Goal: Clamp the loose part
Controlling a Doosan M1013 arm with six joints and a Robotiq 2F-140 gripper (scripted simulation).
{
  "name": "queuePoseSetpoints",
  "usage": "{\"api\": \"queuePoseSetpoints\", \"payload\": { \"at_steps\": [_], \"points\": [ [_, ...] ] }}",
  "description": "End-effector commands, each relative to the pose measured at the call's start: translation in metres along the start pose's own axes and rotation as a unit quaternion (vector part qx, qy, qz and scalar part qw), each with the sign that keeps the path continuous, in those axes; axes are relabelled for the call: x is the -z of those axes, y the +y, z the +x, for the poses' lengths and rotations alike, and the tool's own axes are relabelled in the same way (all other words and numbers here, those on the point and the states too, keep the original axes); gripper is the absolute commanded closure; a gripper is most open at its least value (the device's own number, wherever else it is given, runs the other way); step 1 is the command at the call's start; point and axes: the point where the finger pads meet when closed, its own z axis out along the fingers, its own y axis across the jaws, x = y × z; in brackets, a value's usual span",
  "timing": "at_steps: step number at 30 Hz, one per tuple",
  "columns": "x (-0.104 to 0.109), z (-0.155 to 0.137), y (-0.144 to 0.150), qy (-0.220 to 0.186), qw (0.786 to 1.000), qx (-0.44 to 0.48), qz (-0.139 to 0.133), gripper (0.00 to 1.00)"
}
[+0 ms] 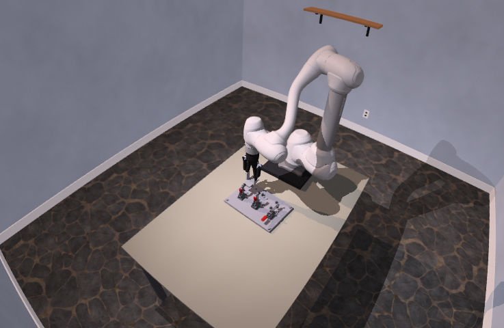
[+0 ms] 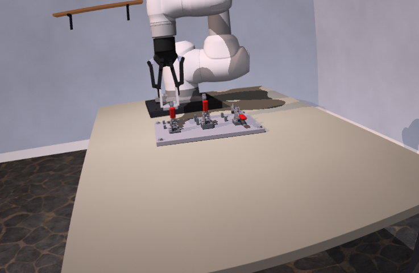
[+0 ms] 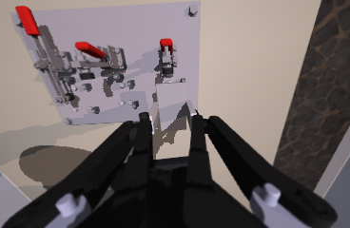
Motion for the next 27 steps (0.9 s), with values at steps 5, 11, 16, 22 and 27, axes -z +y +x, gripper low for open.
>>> {"api": "queuePoseSetpoints", "payload": {
  "at_steps": [5, 11, 16, 22, 27],
  "points": [
    [0.0, 0.0017, -0.0035, 0.003, 1.0, -0.004, 0.002, 0.9],
    [0.0001, 0.0019, -0.0042, 0.003, 1.0, -0.004, 0.002, 0.9],
    [0.0003, 0.0022, -0.005, 0.003, 1.0, -0.004, 0.002, 0.9],
    [0.0004, 0.0024, -0.0057, 0.003, 1.0, -0.004, 0.002, 0.9],
    [0.0006, 0.0027, -0.0066, 0.003, 1.0, -0.004, 0.002, 0.9]
  ]
}}
